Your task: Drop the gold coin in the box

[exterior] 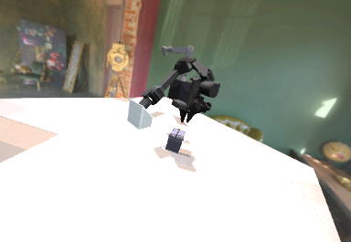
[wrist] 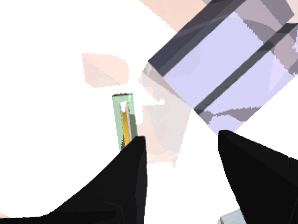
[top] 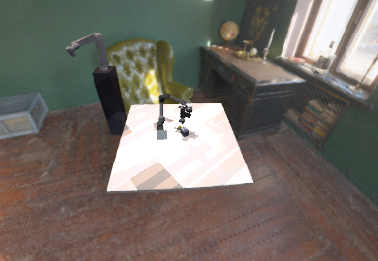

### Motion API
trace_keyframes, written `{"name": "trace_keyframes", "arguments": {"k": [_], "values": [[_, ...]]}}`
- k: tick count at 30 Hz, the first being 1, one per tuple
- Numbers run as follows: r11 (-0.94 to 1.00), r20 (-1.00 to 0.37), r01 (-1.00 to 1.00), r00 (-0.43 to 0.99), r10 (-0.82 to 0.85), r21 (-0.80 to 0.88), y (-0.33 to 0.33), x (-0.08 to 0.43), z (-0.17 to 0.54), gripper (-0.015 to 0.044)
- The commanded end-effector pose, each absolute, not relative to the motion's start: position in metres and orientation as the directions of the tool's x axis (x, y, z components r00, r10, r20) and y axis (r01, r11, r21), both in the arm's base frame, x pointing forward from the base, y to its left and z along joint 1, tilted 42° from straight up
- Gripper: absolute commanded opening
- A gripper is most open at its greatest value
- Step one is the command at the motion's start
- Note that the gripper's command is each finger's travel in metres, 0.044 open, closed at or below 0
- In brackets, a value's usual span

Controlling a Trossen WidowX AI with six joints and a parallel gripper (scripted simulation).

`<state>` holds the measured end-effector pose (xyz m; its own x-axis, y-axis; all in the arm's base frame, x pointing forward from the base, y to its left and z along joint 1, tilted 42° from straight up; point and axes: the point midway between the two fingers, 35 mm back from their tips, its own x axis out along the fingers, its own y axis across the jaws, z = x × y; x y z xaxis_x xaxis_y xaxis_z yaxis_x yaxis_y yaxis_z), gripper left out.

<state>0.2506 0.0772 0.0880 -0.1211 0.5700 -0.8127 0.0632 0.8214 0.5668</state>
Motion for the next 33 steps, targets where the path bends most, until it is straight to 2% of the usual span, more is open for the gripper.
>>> {"name": "trace_keyframes", "arguments": {"k": [1, 33], "values": [[0.756, -0.741, 0.071, -0.155, 0.653, 0.651, 0.093, 0.218, 0.112, 0.0161], [0.755, -0.741, 0.071, -0.154, 0.654, 0.652, 0.132, 0.207, 0.065, 0.0161]]}}
